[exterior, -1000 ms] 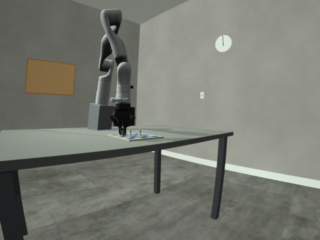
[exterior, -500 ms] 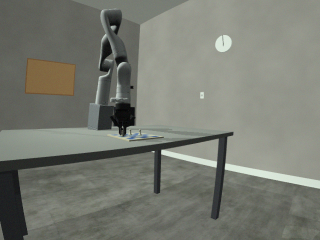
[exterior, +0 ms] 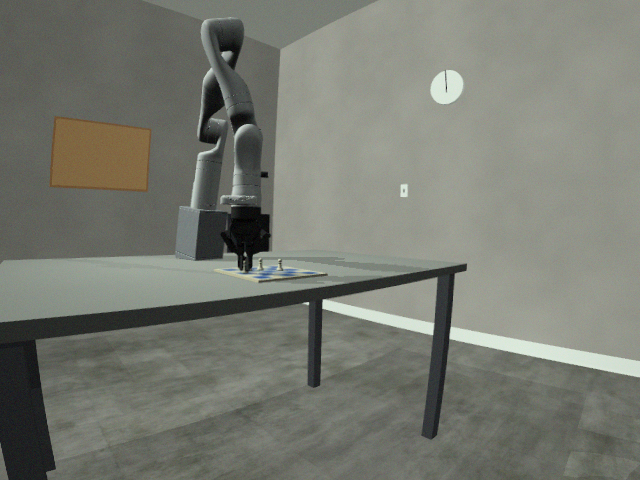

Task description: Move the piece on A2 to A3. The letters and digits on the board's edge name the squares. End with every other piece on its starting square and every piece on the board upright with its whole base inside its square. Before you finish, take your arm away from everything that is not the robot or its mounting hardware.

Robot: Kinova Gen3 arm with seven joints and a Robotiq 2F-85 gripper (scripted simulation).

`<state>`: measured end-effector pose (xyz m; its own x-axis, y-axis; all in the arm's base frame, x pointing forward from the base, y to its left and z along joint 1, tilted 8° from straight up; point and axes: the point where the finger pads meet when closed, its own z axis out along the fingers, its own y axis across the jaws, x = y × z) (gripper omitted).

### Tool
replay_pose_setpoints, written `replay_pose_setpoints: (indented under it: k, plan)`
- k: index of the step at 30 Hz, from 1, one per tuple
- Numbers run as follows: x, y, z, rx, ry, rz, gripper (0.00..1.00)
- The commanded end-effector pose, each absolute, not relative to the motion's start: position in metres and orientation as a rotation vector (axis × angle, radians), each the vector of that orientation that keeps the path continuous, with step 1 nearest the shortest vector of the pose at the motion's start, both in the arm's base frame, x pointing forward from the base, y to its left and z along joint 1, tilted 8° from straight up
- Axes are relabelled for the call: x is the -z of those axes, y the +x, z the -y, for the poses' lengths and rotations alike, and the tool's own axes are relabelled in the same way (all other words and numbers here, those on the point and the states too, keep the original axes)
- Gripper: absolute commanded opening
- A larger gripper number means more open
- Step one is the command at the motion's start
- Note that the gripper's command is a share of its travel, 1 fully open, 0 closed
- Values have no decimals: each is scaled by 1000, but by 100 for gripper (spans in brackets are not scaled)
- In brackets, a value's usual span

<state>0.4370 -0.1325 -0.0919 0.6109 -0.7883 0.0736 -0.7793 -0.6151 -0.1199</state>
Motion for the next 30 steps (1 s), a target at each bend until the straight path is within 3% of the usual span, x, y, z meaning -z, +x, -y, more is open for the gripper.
replay_pose_setpoints:
  k: [1,3,4,8,9,11,12,17,18,30]
  plan:
    - [91,438,133,185,-2751,-1341,0]
    - [91,438,133,185,-2751,-1341,0]
    - [91,438,133,185,-2751,-1341,7]
    - [91,438,133,185,-2751,-1341,7]
    - [91,438,133,185,-2751,-1341,13]
    - [91,438,133,185,-2751,-1341,13]
    - [91,438,133,185,-2751,-1341,20]
    - [91,438,133,185,-2751,-1341,27]
    - [91,438,133,185,-2751,-1341,34]
    - [91,438,133,185,-2751,-1341,34]
